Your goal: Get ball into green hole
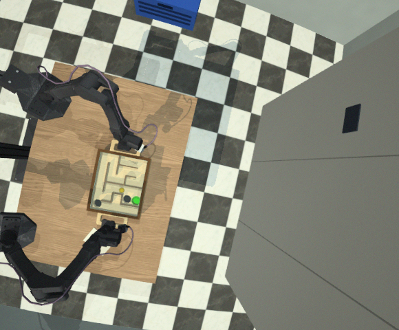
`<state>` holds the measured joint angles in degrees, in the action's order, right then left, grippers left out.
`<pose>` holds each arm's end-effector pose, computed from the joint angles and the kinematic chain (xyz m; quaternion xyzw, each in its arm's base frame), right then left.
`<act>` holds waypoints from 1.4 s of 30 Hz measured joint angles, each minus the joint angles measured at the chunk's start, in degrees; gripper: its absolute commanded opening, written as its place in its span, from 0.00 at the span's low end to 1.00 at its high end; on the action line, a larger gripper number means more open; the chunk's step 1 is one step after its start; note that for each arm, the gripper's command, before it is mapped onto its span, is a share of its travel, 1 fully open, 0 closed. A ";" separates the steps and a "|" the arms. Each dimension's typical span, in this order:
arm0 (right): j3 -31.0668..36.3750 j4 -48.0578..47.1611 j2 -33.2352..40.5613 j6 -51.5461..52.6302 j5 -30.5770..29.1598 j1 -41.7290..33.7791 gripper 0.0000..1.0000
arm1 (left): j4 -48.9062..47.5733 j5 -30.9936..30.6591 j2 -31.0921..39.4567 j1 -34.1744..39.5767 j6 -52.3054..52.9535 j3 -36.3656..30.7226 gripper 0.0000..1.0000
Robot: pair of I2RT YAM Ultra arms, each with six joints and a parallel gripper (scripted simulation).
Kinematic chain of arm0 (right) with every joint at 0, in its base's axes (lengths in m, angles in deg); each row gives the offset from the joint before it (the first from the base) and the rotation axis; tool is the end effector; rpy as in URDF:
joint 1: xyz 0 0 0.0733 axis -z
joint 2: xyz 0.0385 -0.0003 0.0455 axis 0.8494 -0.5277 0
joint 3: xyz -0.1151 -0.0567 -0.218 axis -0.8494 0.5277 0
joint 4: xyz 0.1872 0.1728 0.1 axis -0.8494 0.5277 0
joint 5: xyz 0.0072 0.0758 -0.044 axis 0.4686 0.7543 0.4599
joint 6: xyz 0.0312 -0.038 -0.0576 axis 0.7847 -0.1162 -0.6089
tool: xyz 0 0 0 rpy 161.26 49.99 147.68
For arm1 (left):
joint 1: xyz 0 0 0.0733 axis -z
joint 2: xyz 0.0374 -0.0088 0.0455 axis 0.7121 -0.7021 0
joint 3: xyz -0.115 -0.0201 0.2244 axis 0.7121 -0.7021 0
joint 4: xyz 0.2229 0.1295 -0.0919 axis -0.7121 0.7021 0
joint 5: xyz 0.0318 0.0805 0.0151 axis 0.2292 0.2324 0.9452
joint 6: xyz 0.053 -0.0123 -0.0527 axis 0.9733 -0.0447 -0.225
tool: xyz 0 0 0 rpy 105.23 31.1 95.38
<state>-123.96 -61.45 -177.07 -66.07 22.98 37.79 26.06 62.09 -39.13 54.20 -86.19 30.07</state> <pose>0.4025 0.1230 0.1008 -0.0734 0.9307 -0.1292 0.3343 0.3942 -0.0425 0.1158 -0.0860 0.9396 0.0665 0.3244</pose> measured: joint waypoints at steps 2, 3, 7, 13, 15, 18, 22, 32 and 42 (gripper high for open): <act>0.13 0.35 -0.02 0.70 -0.94 -0.72 0.00 | -0.96 -0.81 0.00 -0.70 0.63 -0.66 0.00; 0.09 0.31 0.00 0.92 -1.49 -1.22 0.00 | -1.49 -1.29 0.04 -1.16 0.92 -1.07 0.00; -0.57 1.33 -0.04 0.92 -0.31 -1.27 0.00 | 1.46 -1.07 0.17 -1.40 0.57 0.33 0.00; -2.95 3.17 -0.74 0.90 0.92 0.44 0.00 | 4.28 -0.42 0.15 -0.09 0.07 3.69 0.00; -3.58 3.17 -0.83 0.87 1.11 0.17 0.00 | 4.44 -0.28 0.15 -0.42 0.24 4.02 0.00; -3.13 2.01 -0.81 0.98 -0.37 -0.61 0.00 | 1.55 -1.05 0.17 -1.16 1.33 2.69 0.00; -1.33 0.13 -0.85 0.61 -0.46 -1.05 0.00 | 0.28 -1.16 -0.31 -1.70 1.31 0.87 0.00; 1.33 -1.86 -0.26 0.28 -0.04 -0.50 0.00 | -1.46 -0.35 0.37 -0.76 0.81 -1.33 0.00; -4.17 4.26 -0.26 1.22 -1.03 -1.25 0.00 | 2.43 -2.62 -0.81 -1.95 1.18 3.52 0.00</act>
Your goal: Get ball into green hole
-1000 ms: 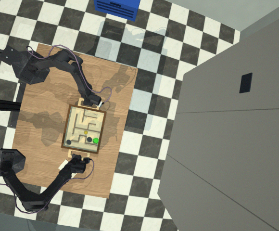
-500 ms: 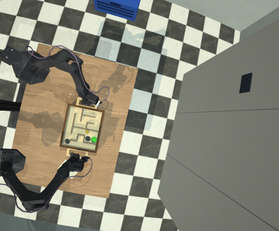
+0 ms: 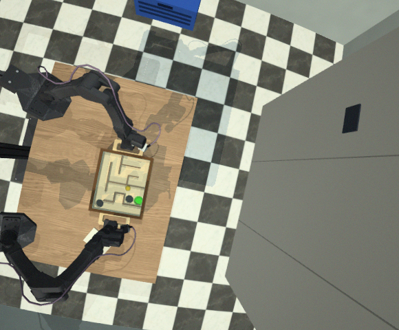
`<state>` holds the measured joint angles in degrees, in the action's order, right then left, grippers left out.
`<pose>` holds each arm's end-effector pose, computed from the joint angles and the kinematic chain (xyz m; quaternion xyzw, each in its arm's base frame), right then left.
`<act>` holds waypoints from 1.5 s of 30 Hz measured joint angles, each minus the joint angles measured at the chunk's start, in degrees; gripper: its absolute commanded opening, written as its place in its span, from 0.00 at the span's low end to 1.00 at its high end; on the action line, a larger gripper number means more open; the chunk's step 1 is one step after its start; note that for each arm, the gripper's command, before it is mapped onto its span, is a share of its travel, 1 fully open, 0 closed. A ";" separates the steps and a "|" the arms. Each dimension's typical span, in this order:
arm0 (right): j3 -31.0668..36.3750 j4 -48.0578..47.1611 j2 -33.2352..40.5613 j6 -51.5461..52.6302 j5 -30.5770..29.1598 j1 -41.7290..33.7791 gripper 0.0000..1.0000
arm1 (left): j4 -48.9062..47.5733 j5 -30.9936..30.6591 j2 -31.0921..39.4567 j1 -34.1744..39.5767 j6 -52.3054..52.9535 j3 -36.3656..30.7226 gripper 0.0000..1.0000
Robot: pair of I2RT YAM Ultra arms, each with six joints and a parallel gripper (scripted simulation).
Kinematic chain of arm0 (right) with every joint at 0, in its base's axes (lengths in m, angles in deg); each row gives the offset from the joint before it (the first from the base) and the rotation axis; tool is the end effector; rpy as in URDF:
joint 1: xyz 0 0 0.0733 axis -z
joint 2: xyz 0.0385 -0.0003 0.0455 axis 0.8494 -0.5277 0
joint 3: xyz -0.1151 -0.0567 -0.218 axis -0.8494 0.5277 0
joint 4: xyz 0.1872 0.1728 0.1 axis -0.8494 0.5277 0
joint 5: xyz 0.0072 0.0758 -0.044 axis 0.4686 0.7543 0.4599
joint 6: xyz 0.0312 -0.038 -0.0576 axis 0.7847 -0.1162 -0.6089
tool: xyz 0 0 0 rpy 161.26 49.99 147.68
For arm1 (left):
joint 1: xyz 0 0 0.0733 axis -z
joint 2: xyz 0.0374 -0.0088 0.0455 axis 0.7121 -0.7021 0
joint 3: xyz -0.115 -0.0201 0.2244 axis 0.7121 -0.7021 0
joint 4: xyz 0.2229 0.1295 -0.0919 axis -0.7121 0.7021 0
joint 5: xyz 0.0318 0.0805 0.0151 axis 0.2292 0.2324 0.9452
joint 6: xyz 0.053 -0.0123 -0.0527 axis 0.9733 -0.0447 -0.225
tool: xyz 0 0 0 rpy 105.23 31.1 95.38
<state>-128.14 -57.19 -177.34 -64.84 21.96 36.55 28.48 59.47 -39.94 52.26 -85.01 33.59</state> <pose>0.4084 0.1340 0.1161 -0.0714 0.9301 -0.1310 0.3356 0.4052 -0.0331 0.1257 -0.0856 0.9414 0.0534 0.3220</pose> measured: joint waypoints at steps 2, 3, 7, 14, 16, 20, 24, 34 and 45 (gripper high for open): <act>1.22 -2.51 0.04 -0.96 0.52 0.59 0.00 | -1.18 1.18 0.20 0.66 -0.09 -0.52 0.00; 1.53 -2.73 -0.09 -1.09 1.05 0.98 0.00 | -1.09 1.77 0.22 1.03 -0.26 -0.61 0.00; 3.02 -3.08 -0.13 -1.01 1.38 1.25 0.00 | -1.92 1.51 0.26 1.16 -0.48 -2.43 0.00; 4.48 -3.58 -0.04 0.04 -0.70 -0.39 0.00 | -4.57 -0.02 0.35 -0.17 0.33 -5.16 0.00; 4.00 -3.04 -0.04 0.33 -0.92 -0.52 0.00 | -4.20 -0.31 0.35 -0.35 0.57 -4.61 0.00; 2.36 -1.70 -0.04 0.35 -0.94 -0.48 0.00 | -2.93 -0.44 0.35 -0.33 0.63 -3.06 0.00; 1.22 -1.33 -0.04 0.07 -0.35 -0.22 0.00 | -1.95 -0.33 0.37 -0.31 0.61 -1.53 0.00; 5.77 -6.71 0.07 -1.88 1.88 1.75 0.00 | -5.05 2.51 1.18 1.88 -0.35 -5.40 0.00; 1.36 -1.29 0.20 0.28 -1.38 -0.63 0.00 | -3.63 -1.09 0.11 -0.63 1.09 -2.29 0.00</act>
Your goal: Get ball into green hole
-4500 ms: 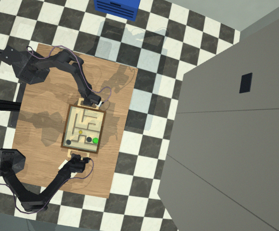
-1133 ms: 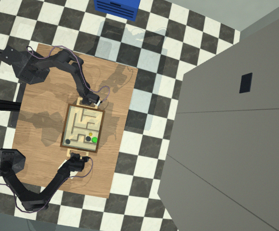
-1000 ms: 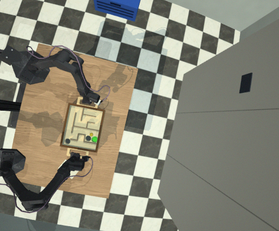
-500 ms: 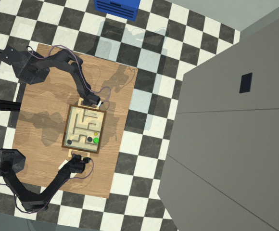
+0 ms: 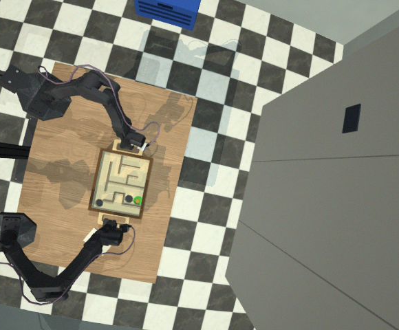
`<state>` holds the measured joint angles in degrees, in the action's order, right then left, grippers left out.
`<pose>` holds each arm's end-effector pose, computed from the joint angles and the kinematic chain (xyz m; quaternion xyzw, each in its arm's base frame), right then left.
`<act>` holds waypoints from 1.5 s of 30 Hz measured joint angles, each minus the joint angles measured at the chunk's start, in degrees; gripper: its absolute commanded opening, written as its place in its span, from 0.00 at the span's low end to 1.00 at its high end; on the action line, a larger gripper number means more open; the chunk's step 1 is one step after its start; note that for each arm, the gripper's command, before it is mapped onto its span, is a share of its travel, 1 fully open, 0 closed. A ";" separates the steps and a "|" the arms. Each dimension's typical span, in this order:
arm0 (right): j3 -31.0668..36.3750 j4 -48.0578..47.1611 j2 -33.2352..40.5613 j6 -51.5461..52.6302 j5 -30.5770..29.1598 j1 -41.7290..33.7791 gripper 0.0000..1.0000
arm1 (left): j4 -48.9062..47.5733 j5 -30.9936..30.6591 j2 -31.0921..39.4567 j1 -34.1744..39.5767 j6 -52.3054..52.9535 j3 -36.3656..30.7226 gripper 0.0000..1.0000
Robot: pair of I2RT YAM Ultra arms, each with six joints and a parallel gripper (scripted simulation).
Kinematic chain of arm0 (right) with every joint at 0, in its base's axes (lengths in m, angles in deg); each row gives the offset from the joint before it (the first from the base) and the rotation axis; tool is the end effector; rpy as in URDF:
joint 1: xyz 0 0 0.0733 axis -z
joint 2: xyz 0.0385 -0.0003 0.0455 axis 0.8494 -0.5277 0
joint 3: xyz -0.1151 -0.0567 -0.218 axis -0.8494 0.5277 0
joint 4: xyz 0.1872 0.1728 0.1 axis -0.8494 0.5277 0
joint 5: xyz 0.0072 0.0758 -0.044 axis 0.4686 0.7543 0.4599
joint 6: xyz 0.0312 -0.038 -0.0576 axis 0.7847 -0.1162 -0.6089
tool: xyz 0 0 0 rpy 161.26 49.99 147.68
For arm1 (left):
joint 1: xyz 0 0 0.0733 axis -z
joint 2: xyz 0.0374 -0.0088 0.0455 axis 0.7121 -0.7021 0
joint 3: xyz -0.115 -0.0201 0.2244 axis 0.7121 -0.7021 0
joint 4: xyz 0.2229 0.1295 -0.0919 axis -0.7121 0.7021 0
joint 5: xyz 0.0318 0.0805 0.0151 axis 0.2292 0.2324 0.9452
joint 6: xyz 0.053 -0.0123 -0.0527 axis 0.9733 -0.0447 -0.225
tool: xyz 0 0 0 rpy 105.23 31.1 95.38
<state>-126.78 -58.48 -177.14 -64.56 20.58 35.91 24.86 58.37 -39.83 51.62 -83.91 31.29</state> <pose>0.4043 0.1360 0.1124 -0.0701 0.9276 -0.1390 0.3395 0.4030 -0.0295 0.1186 -0.0800 0.9388 0.0470 0.3316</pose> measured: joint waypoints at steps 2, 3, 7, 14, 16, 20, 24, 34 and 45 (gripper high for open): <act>-0.02 -0.28 -0.02 -0.31 -0.26 0.02 0.00 | -0.83 -0.11 0.02 0.02 0.11 -0.31 0.00; -0.02 -0.33 -0.04 -0.37 -0.24 0.02 0.00 | -1.18 -0.11 0.00 -0.02 0.11 -0.50 0.00; 2.45 -3.13 0.20 -1.05 0.02 0.13 0.00 | -3.19 0.02 0.09 -0.02 0.22 -2.49 0.00; 1.44 0.11 0.28 0.26 0.35 0.13 0.00 | -0.07 -0.81 0.09 -0.04 -0.48 -1.44 0.00; 1.46 0.04 0.28 0.31 -0.15 0.15 0.00 | -0.24 -0.96 0.04 0.07 -0.48 -1.31 0.00; 1.49 0.00 0.26 0.24 -0.17 0.15 0.00 | 0.11 -0.74 0.07 0.20 -0.74 -1.33 0.00; 1.42 -0.61 0.13 -0.26 0.13 0.59 0.00 | 0.35 0.22 0.04 0.76 -1.11 -0.98 0.00; 1.27 -2.45 -2.05 -1.11 2.10 1.97 0.00 | 1.07 1.62 -1.27 1.03 -1.55 -0.09 0.00; 0.26 -3.19 -3.23 -1.55 3.19 2.75 0.00 | 1.62 3.61 -1.53 1.68 -1.90 1.05 0.00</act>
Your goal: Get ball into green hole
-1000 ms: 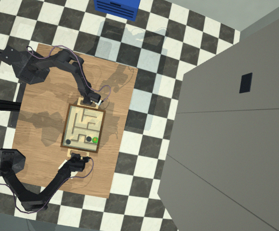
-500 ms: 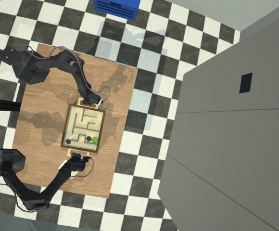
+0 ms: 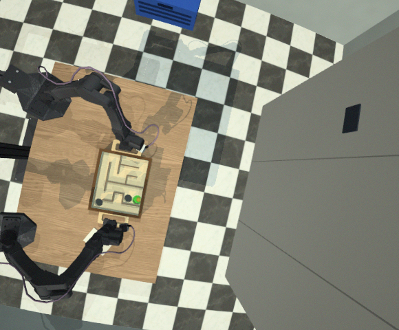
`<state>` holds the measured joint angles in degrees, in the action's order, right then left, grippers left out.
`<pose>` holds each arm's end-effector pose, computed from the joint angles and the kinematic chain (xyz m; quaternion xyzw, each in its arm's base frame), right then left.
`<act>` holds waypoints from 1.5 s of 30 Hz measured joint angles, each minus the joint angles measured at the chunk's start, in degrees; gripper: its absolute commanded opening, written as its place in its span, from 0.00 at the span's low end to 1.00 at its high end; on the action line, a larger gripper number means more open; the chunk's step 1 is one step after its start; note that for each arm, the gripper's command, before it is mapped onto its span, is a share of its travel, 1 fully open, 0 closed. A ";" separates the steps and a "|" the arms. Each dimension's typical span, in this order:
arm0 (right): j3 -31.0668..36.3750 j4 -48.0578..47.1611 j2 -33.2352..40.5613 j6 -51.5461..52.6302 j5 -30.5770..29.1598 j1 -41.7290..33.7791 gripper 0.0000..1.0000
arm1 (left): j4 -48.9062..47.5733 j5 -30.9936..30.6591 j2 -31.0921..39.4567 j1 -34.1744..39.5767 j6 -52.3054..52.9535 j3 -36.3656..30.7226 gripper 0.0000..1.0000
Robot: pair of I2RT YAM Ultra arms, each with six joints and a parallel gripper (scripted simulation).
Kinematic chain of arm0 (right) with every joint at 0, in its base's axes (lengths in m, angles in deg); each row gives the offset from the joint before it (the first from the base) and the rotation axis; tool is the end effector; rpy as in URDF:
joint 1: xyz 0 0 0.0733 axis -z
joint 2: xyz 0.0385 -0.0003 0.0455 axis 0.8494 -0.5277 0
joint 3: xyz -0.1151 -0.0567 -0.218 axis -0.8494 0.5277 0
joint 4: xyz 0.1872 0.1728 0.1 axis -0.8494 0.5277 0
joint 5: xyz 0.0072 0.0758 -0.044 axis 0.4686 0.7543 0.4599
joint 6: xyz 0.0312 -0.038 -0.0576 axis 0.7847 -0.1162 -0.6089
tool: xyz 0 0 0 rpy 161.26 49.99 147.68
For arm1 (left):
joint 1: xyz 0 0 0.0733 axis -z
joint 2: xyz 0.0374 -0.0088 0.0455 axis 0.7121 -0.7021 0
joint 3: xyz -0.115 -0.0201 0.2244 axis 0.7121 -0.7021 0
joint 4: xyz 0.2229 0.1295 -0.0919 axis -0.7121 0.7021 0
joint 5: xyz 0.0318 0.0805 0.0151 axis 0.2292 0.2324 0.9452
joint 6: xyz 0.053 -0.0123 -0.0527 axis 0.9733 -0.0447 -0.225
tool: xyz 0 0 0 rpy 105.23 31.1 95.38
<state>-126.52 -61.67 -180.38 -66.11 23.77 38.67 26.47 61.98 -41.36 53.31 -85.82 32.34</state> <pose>0.4137 0.1210 0.0909 -0.0699 0.9335 -0.1266 0.3282 0.4032 -0.0376 0.1126 -0.0896 0.9404 0.0699 0.3206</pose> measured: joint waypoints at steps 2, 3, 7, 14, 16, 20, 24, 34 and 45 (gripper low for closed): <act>-0.07 0.02 0.00 -0.11 -0.13 0.00 0.00 | -0.13 -0.02 -0.26 0.00 -0.02 0.02 0.00; -0.07 0.07 0.00 -0.11 -0.17 0.00 0.00 | -0.20 -0.02 -0.35 0.00 -0.02 0.02 0.00; -0.07 0.26 0.00 -0.04 -0.24 0.00 0.00 | -0.26 -0.04 -0.46 0.00 -0.02 0.02 0.00; -0.07 0.33 0.00 0.13 -0.28 0.00 0.00 | -0.39 -0.04 -0.46 0.00 0.04 0.02 0.00; -0.07 0.37 0.00 0.17 -0.31 0.00 0.00 | -0.44 -0.07 -0.46 0.00 0.07 0.02 0.00; -0.07 0.39 0.00 0.20 -0.31 0.00 0.00 | -0.46 -0.07 -0.46 0.00 0.09 0.02 0.00; -0.22 0.66 0.00 0.22 -0.39 -0.02 0.00 | -0.76 -0.15 -0.44 0.00 0.13 -0.17 0.00; -0.52 0.87 0.00 0.33 -1.16 -0.55 0.00 | -1.64 -0.50 -0.42 -0.39 0.42 -0.66 0.00; -0.55 1.01 0.00 0.37 -1.49 -0.72 0.00 | -2.34 -0.72 -0.39 -0.52 0.57 -1.14 0.39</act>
<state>-127.06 -60.66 -180.38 -65.74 22.29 37.94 24.13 61.26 -41.76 52.78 -85.25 31.21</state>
